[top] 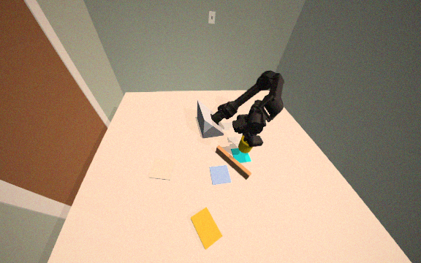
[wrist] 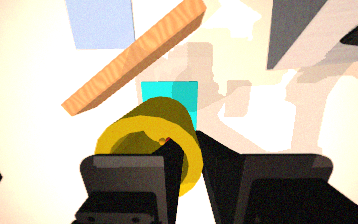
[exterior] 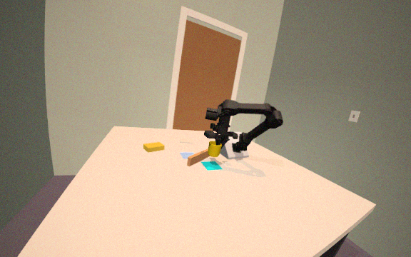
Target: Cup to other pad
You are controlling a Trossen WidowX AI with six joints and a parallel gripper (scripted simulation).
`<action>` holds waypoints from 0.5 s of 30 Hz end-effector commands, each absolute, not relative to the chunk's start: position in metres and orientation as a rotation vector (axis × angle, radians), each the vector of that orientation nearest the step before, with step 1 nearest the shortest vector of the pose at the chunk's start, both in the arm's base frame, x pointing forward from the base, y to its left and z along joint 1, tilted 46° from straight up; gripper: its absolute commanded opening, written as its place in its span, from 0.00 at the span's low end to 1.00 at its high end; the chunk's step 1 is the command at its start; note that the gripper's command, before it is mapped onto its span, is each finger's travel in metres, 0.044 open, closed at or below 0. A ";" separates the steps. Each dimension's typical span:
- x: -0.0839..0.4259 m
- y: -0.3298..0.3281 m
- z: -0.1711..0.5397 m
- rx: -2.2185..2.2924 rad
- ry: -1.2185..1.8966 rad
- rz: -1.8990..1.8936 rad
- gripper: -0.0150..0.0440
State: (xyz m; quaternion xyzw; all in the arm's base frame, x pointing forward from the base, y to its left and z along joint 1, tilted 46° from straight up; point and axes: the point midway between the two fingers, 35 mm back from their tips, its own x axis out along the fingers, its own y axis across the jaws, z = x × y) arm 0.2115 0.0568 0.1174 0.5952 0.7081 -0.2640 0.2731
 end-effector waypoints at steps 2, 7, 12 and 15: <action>0.209 0.062 0.112 1.609 1.907 -0.717 0.25; 0.209 0.066 0.108 1.609 1.907 -0.717 0.25; 0.208 0.070 0.104 1.609 1.907 -0.717 0.25; 0.207 0.073 0.102 1.609 1.907 -0.717 0.25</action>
